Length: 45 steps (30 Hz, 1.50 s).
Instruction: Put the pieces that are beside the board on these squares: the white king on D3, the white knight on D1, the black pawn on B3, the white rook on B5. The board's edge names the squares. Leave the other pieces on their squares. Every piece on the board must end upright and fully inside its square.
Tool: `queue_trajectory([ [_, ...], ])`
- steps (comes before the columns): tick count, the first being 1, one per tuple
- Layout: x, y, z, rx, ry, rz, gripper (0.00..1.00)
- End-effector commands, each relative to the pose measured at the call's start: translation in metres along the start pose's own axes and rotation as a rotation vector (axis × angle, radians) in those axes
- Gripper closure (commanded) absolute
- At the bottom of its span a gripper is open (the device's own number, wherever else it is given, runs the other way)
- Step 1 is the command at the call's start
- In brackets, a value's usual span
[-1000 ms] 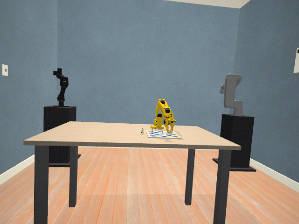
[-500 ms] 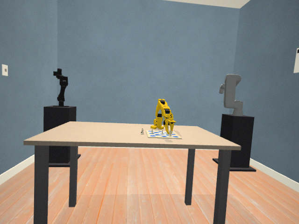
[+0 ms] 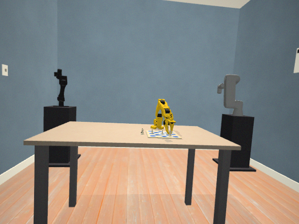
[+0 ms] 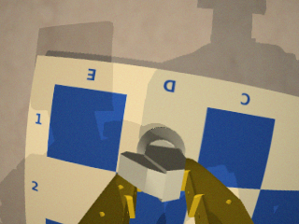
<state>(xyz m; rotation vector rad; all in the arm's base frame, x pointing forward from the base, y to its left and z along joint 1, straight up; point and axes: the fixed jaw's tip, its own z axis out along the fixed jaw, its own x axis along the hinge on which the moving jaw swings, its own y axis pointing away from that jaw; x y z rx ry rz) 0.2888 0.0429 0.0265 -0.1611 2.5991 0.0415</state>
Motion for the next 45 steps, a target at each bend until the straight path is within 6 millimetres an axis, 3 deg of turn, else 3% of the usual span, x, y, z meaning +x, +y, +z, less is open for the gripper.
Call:
queue_trajectory([
  [1,-0.008,0.002,-0.005,-0.004,-0.017,-0.011,1.0],
  [39,-0.007,0.002,0.0,-0.004,-0.017,-0.011,1.0],
  [45,0.002,0.002,0.007,-0.004,-0.016,-0.011,1.0],
])
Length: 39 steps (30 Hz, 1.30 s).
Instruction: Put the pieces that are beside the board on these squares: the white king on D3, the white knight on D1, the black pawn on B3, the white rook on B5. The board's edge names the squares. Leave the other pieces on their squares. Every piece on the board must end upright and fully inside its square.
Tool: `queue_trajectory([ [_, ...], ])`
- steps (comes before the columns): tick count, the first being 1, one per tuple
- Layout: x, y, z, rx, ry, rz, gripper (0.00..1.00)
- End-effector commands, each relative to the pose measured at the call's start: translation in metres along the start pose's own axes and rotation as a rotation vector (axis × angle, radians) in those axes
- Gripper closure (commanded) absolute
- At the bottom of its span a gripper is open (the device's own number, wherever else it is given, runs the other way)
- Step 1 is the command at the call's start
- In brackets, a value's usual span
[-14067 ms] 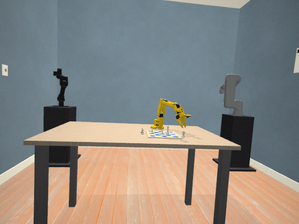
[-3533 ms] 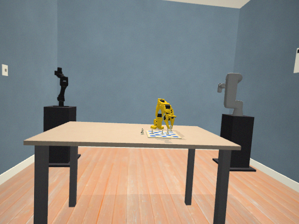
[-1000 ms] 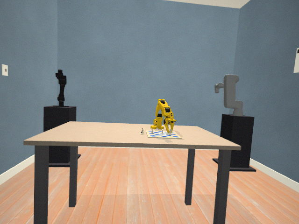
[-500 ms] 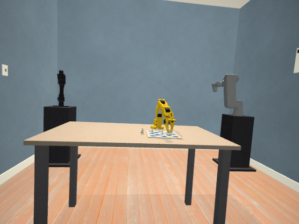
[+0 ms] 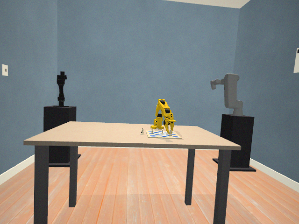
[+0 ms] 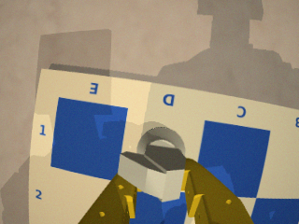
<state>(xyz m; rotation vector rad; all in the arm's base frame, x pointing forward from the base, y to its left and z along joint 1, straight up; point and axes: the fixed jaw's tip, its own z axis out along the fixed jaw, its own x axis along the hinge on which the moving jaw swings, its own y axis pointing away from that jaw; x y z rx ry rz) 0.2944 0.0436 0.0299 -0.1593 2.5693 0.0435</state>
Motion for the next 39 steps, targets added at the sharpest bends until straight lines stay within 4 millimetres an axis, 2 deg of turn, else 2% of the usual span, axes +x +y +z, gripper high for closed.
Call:
queue_trajectory([
  [1,0.0087,0.002,0.0067,-0.004,0.014,-0.011,1.0],
  [19,0.0105,0.002,0.0079,-0.004,0.014,-0.011,0.98],
  [30,0.0105,0.002,0.0079,-0.004,0.014,-0.011,0.88],
  [39,0.0105,0.002,0.0079,-0.004,0.014,-0.011,0.87],
])
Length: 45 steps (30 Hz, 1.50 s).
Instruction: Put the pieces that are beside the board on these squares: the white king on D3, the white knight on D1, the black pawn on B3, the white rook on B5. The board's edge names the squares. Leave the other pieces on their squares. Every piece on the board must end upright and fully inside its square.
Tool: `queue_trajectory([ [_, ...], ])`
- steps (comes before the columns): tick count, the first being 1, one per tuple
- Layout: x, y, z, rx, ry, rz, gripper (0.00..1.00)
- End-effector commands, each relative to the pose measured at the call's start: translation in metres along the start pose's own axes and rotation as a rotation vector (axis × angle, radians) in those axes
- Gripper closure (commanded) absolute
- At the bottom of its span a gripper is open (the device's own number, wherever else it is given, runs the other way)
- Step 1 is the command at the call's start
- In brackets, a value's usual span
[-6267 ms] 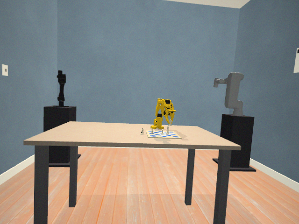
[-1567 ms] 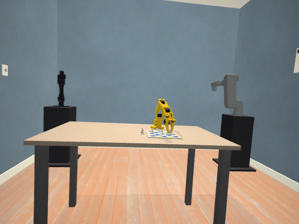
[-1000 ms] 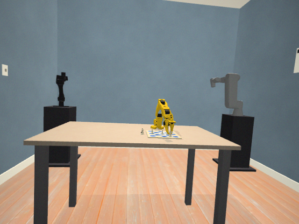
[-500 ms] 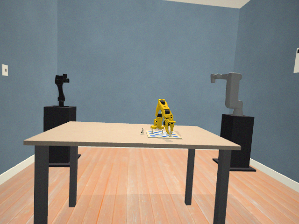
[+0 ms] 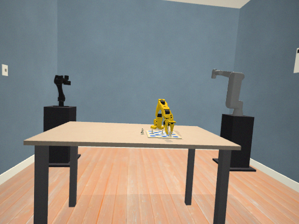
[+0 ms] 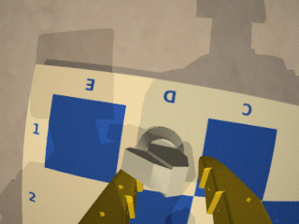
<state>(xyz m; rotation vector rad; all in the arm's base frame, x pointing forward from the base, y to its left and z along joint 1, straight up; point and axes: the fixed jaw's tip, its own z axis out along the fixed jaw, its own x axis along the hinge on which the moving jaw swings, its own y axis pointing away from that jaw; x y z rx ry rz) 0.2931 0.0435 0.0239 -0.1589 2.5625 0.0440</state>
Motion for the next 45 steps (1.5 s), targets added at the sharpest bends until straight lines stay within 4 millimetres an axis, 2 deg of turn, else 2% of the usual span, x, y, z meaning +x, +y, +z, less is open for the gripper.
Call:
queue_trajectory([
  [1,0.006,0.002,0.003,-0.005,0.02,-0.011,0.87],
  [45,-0.004,0.004,0.001,-0.008,0.019,-0.004,0.87],
])
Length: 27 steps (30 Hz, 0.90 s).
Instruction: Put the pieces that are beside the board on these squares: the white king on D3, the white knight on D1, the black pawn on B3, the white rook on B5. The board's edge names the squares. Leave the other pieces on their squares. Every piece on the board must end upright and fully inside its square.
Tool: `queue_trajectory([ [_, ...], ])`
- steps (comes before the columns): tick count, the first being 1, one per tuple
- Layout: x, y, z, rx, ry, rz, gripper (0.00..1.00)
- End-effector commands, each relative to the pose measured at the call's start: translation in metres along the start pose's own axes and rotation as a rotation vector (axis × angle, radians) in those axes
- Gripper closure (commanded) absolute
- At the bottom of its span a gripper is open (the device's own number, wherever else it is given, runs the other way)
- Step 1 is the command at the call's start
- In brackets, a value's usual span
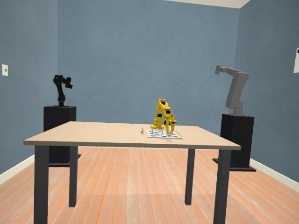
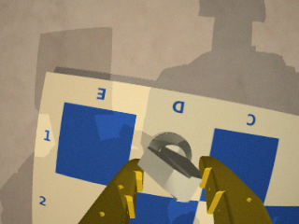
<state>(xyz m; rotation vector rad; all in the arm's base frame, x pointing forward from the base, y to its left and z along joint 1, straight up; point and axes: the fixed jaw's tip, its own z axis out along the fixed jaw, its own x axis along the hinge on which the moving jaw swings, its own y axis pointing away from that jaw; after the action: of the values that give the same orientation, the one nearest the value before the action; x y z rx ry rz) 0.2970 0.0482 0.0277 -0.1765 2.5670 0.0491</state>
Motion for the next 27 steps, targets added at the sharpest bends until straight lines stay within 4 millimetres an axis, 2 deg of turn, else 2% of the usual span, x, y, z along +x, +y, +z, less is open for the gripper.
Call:
queue_trajectory([
  [1,0.002,0.0,0.002,-0.001,0.014,0.008,0.87],
  [12,-0.001,0.0,-0.003,-0.001,0.014,0.008,0.87],
  [27,-0.017,0.0,-0.028,-0.001,0.014,0.008,0.87],
])
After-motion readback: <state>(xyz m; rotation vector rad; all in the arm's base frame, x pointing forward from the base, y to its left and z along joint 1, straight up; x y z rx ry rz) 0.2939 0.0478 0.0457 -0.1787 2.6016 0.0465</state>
